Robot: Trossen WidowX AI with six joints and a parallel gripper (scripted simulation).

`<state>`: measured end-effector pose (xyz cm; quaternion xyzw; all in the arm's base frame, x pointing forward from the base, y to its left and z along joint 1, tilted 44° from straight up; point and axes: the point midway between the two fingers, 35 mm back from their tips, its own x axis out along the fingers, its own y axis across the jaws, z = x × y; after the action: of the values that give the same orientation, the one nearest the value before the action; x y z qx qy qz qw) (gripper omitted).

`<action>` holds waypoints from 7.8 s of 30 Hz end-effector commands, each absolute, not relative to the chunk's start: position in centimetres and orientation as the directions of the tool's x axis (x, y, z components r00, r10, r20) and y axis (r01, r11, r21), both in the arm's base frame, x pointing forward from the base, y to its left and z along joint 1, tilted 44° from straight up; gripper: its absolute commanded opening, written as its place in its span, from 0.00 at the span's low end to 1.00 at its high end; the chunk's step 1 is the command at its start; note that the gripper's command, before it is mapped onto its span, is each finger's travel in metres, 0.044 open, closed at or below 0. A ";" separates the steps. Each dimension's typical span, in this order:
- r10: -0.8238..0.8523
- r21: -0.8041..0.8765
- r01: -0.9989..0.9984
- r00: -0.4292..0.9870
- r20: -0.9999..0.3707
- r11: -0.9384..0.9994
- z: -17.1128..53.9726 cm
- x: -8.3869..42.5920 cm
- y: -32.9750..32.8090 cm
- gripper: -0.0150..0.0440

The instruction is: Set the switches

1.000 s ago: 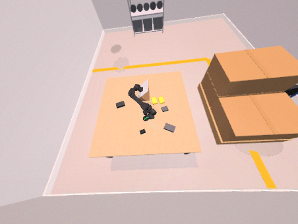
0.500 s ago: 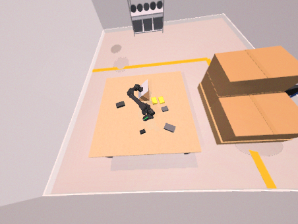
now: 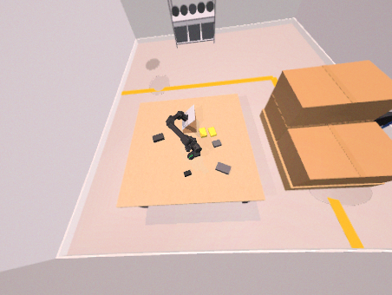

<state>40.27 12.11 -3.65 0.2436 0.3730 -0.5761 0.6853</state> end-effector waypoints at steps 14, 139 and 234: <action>-0.583 -0.091 0.971 0.057 -0.811 0.221 -1.9 40.7 11.3 0.82; -0.591 -0.092 0.971 0.058 -0.805 0.220 5.6 42.7 5.4 0.82; -0.686 -0.091 0.971 0.087 -0.723 0.220 8.5 44.4 -1.1 0.83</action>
<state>44.51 -0.60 8.74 0.2148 0.3307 -0.5850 0.7087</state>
